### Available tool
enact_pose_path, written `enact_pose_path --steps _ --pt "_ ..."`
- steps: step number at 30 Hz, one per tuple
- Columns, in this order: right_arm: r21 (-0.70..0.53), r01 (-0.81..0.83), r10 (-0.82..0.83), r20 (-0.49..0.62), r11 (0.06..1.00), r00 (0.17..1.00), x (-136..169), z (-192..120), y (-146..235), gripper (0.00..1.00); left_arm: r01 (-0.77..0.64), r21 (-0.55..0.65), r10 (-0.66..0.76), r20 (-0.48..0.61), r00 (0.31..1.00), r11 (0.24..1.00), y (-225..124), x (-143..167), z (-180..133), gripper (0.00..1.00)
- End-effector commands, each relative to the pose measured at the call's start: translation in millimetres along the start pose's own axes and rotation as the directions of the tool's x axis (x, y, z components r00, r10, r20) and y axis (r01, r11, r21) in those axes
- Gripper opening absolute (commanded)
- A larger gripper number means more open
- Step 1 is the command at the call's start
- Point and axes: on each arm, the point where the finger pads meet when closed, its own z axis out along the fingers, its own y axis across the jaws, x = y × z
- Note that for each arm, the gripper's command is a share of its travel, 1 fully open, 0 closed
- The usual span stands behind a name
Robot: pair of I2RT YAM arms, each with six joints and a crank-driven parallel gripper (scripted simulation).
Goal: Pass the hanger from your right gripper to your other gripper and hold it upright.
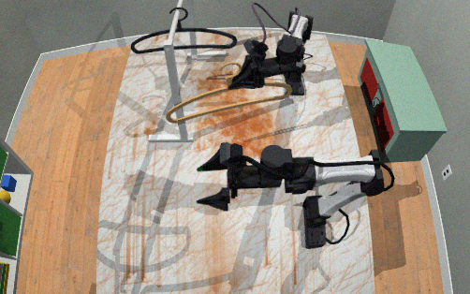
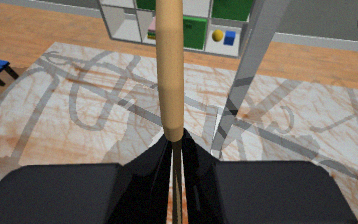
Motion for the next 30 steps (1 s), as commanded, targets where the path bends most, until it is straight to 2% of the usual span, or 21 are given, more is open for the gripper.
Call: enact_pose_path --steps 1,17,18,19,24,27,30 --pt "0.0 -0.019 0.019 0.014 1.0 1.0 -9 -2 -3 0.0 0.001 0.001 -0.001 0.015 1.0 1.0 0 -6 -1 1.0" --pt "0.0 -0.019 0.019 0.014 1.0 1.0 -9 -2 -3 0.0 0.001 0.001 -0.001 0.015 1.0 1.0 0 -6 -1 1.0" --pt "0.0 -0.015 0.015 0.012 1.0 1.0 -8 -3 -3 0.08 0.001 0.001 -0.001 0.015 1.0 1.0 0 -6 -1 1.0" --pt "0.0 -0.015 0.015 0.012 1.0 1.0 -8 -3 -3 0.0 0.001 0.001 -0.001 0.015 1.0 1.0 0 -6 -1 1.0" --pt "0.0 -0.015 0.015 0.012 1.0 1.0 -8 -3 -3 0.02 0.001 0.001 -0.001 0.015 1.0 1.0 0 -6 -1 1.0" --pt "0.0 -0.015 0.015 0.012 1.0 1.0 -8 -3 -3 0.02 0.014 0.06 -0.016 0.03 0.999 0.998 -11 -8 -2 1.0" --pt "0.0 -0.015 0.015 0.012 1.0 1.0 -8 -3 -3 0.02 0.028 0.181 -0.037 0.045 0.998 0.983 -32 -10 -7 1.0"
